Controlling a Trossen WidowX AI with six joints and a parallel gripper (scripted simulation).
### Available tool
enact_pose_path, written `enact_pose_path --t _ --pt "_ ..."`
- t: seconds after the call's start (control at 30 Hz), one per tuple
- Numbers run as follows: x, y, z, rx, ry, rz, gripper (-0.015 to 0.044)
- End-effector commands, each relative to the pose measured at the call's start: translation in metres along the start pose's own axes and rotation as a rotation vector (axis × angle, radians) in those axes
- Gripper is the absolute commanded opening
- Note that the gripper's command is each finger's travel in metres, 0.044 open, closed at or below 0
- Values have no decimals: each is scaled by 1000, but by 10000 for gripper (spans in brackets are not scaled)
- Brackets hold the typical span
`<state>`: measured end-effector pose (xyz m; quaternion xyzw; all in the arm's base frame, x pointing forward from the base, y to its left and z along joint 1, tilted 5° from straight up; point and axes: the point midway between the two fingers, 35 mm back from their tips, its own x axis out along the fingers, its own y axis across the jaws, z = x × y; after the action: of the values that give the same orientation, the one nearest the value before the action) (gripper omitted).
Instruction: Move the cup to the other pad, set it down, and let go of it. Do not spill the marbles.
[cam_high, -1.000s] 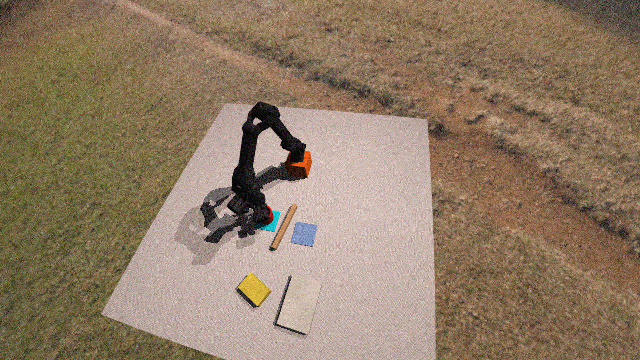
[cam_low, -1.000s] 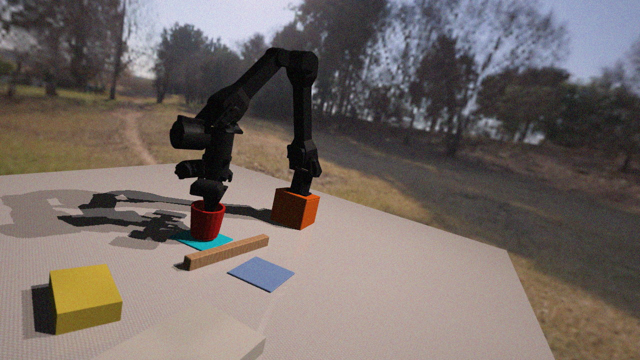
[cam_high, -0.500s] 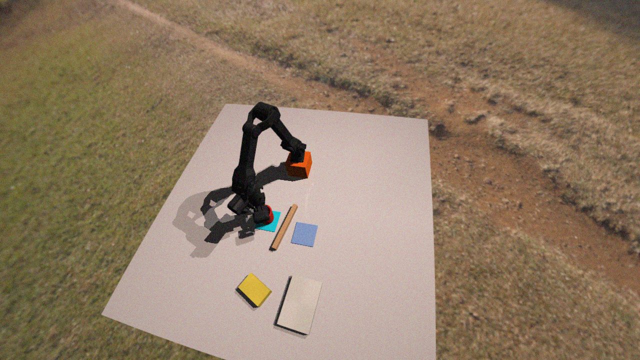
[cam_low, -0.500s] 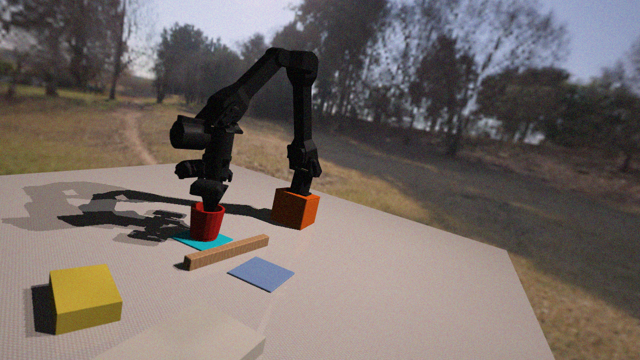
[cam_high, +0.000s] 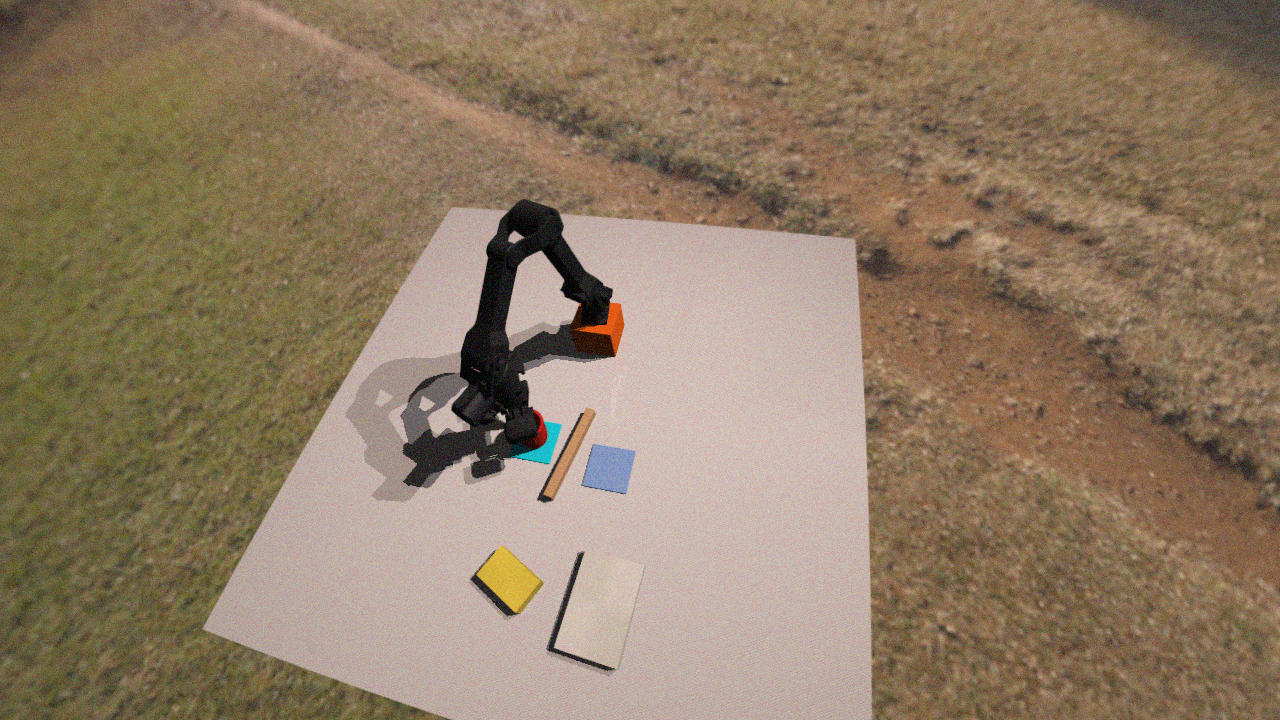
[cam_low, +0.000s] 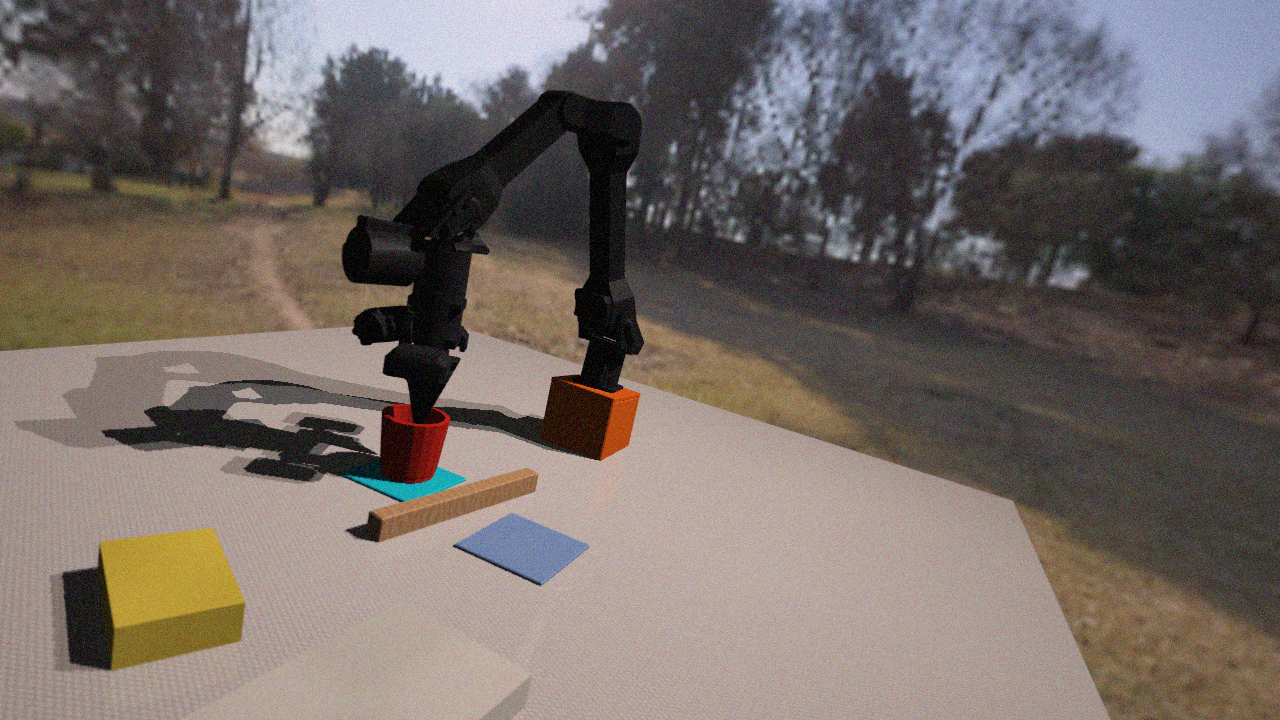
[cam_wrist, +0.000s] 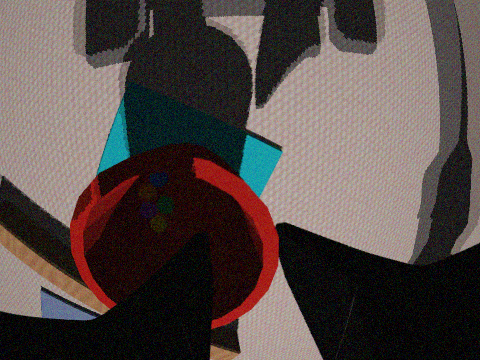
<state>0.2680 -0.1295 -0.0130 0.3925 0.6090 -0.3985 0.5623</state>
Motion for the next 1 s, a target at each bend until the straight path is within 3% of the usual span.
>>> enact_pose_path --t 0.0,0.63,0.97 --pt "-10 1 2 0 -9 5 128" --pt "-35 -1 -4 -2 -11 4 128" --pt "-33 -1 -3 -5 -4 3 390"
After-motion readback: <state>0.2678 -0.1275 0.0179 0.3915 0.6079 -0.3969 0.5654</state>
